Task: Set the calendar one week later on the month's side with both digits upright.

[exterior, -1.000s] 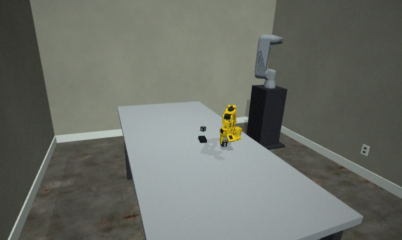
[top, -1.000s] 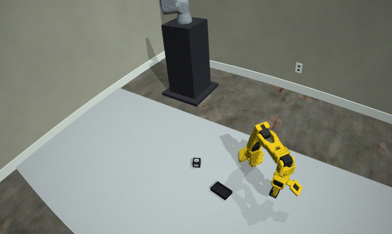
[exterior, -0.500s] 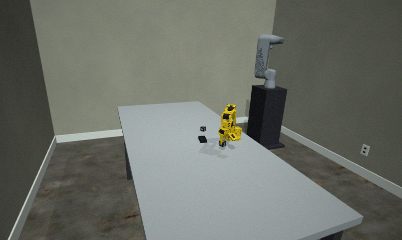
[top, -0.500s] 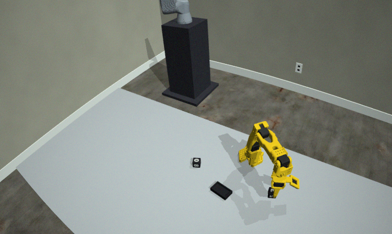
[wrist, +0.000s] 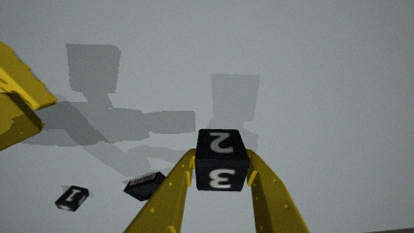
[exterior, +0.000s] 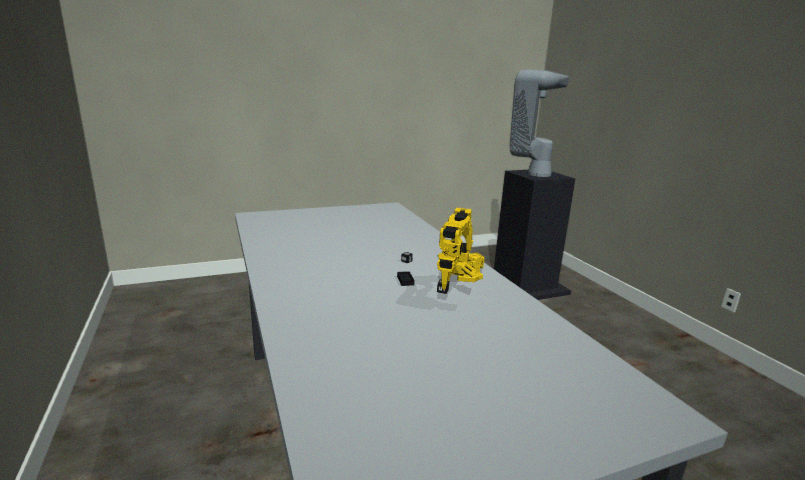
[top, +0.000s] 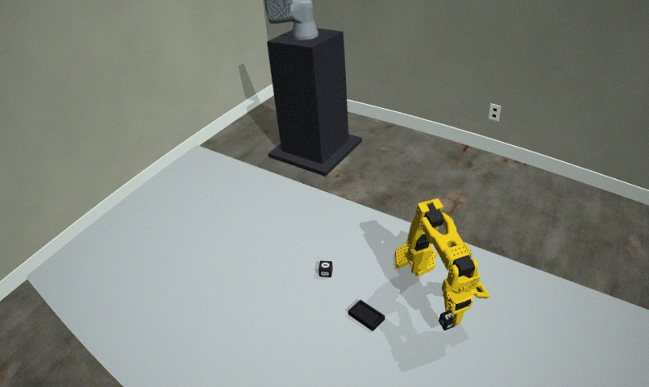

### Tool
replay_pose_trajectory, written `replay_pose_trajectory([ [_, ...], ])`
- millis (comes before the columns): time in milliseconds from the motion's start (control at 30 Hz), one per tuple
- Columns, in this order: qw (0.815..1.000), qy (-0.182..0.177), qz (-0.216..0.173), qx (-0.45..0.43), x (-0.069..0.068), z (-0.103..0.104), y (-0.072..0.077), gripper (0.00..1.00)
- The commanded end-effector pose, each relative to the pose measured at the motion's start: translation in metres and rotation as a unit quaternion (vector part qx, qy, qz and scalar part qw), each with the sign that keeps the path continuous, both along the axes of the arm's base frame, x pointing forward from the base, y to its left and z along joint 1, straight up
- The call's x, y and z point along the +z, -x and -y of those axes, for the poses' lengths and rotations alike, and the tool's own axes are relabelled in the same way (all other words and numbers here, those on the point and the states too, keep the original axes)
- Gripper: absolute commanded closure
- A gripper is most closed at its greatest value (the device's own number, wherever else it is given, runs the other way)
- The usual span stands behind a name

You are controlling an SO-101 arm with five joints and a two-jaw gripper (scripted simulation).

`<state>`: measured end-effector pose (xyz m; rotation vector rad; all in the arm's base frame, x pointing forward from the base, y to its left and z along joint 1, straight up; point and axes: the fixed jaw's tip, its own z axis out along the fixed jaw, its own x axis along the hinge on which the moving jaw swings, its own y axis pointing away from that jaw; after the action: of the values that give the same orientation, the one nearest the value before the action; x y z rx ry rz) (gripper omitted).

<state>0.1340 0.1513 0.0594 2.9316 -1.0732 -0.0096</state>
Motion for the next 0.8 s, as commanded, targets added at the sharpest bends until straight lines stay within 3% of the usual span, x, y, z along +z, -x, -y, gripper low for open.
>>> replay_pose_trajectory([
  [0,0.996,-0.029,0.027,0.079,0.009,-0.001,-0.007,1.00],
  [267,0.981,-0.026,0.028,0.190,0.008,0.004,-0.010,1.00],
  [600,0.935,-0.022,0.030,0.352,0.007,0.011,-0.015,1.00],
  [667,0.935,-0.022,0.030,0.352,0.007,0.011,-0.015,1.00],
  [767,0.919,-0.021,0.030,0.394,0.007,0.013,-0.016,1.00],
])
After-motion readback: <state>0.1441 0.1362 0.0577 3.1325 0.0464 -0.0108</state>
